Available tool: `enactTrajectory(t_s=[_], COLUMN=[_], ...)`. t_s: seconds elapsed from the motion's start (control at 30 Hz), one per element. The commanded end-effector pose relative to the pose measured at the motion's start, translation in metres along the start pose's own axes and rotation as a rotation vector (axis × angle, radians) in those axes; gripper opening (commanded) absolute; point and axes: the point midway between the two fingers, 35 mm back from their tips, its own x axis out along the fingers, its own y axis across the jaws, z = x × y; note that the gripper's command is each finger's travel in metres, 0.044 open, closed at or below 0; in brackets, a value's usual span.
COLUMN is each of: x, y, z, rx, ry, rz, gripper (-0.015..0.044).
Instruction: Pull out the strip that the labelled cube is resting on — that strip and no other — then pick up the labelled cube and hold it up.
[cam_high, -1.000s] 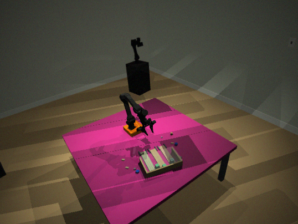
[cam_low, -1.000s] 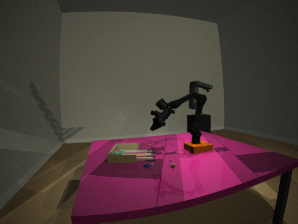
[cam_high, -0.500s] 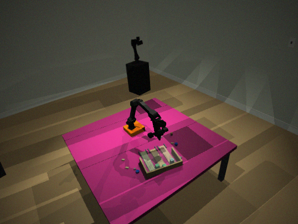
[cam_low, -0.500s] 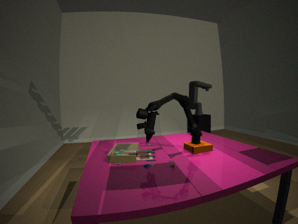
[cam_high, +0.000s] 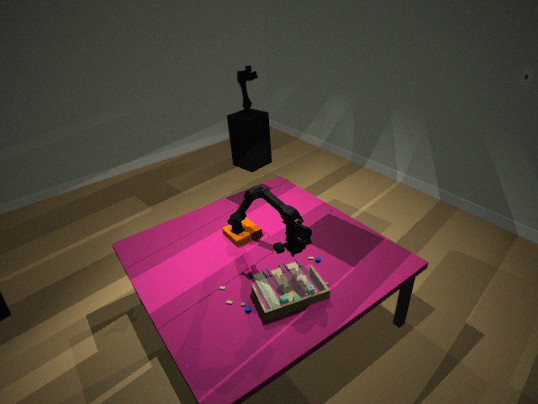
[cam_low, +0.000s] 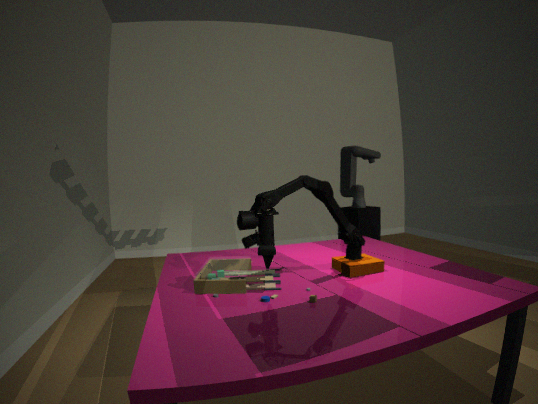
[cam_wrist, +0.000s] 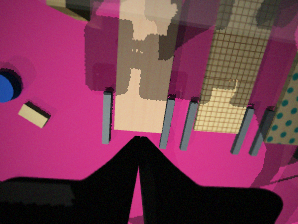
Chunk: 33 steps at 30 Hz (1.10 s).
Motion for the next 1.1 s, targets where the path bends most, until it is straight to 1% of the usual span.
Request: enactTrajectory(t_s=[0.0, 1.07], x=[0.005, 0.058], y=[0.002, 0.001], z=[0.000, 0.001], rx=[0.007, 0.007], ry=[0.003, 0.003], rz=[0.003, 0.003], gripper=[0.0000, 0.0000])
